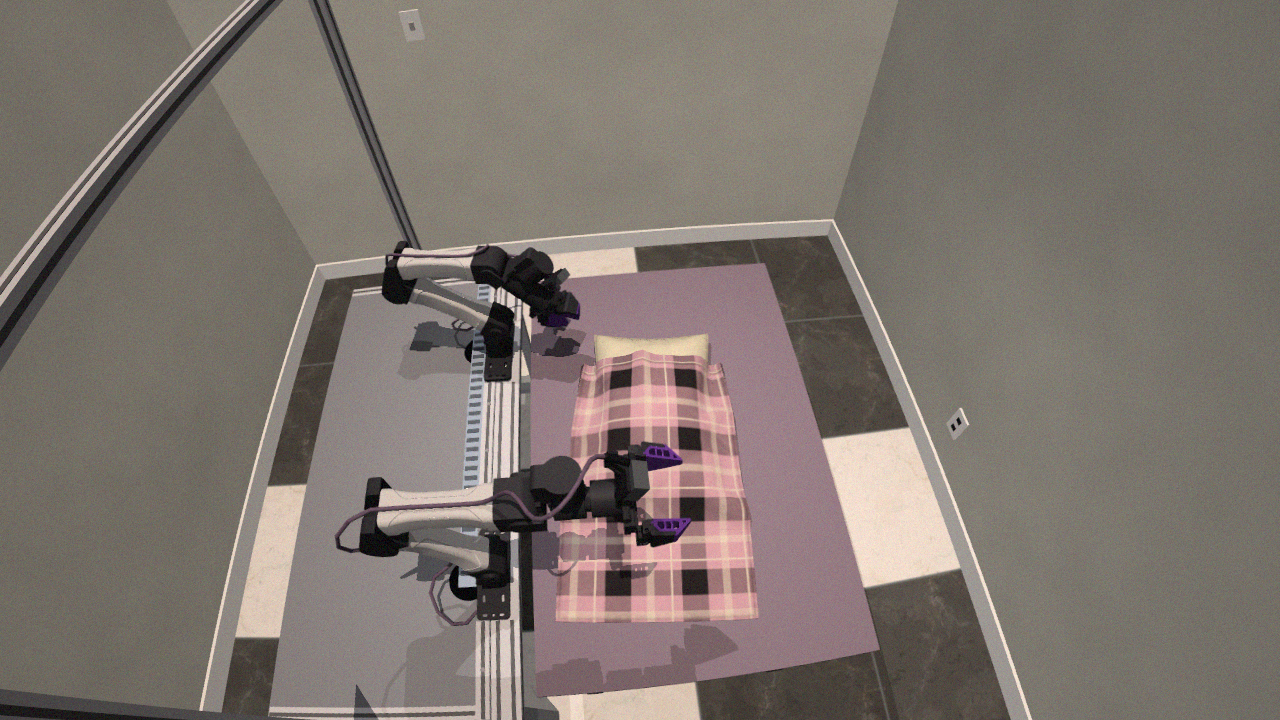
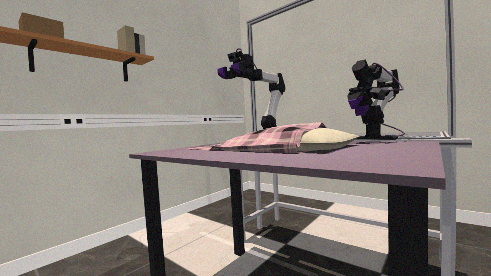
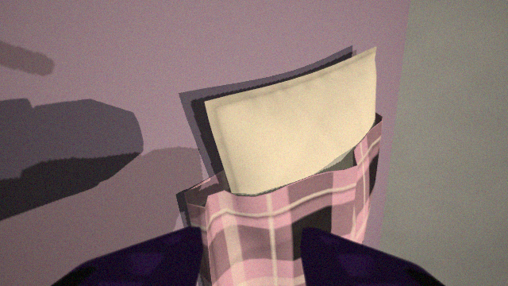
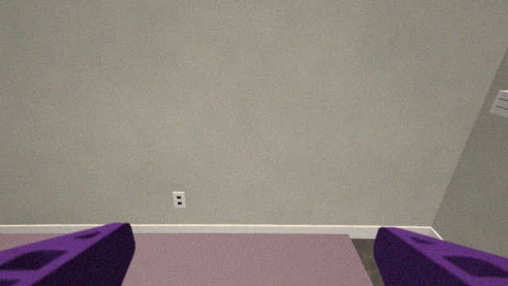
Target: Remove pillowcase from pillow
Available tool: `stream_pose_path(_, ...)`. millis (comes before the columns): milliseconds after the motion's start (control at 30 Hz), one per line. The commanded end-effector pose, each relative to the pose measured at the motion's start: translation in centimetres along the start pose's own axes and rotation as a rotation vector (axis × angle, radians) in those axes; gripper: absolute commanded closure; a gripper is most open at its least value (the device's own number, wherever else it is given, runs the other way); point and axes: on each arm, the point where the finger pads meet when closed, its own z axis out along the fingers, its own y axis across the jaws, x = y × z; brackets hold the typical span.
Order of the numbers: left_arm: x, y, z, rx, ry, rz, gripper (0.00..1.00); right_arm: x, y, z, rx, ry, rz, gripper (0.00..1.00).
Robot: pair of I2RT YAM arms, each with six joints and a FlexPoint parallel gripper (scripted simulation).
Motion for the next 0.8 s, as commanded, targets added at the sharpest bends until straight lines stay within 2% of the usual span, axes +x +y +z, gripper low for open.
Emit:
stream_pose_path(0,0.7,2.5,0.6,-0.06,0.009,-0.137,0.55,-1.0,0.3,-0.1,-0.012,-0.016,0.009,0.0)
stream_pose_path(167,0.6,1.2,0.7,-0.008,0.008,-0.099,0.55,-1.0,0.3,-0.1,-0.012,-0.016,0.009,0.0)
stream_pose_path(200,0.7,2.8,1.1,-0.082,0.011,-0.058,0.55,-1.0,0.3,-0.1,-0.012,-0.016,0.009,0.0)
stream_pose_path(233,0.7,2.9,1.1,-0.088,0.011,-0.049,0.55,-1.0,0.3,-0.1,-0.012,-0.016,0.009,0.0)
stream_pose_path(367,0.4,2.5,1.0,-0.072,0.001,-0.062,0.55,-1.0,0.3,-0.1,-0.012,-0.016,0.009,0.0)
stream_pose_path(567,0.6,2.0,2.1,-0.049,0.017,-0.064,0.55,-1.0,0.3,-0.1,-0.012,-0.016,0.009,0.0)
stream_pose_path(667,0.7,1.3,1.8,-0.031,0.019,-0.067,0.55,-1.0,0.3,-0.1,-0.012,-0.016,0.009,0.0)
stream_pose_path(700,0.7,2.1,2.4,-0.053,0.017,-0.065,0.55,-1.0,0.3,-0.1,-0.012,-0.016,0.009,0.0)
stream_pose_path(767,0.7,2.0,2.6,-0.05,0.017,-0.065,0.55,-1.0,0.3,-0.1,-0.012,-0.016,0.009,0.0)
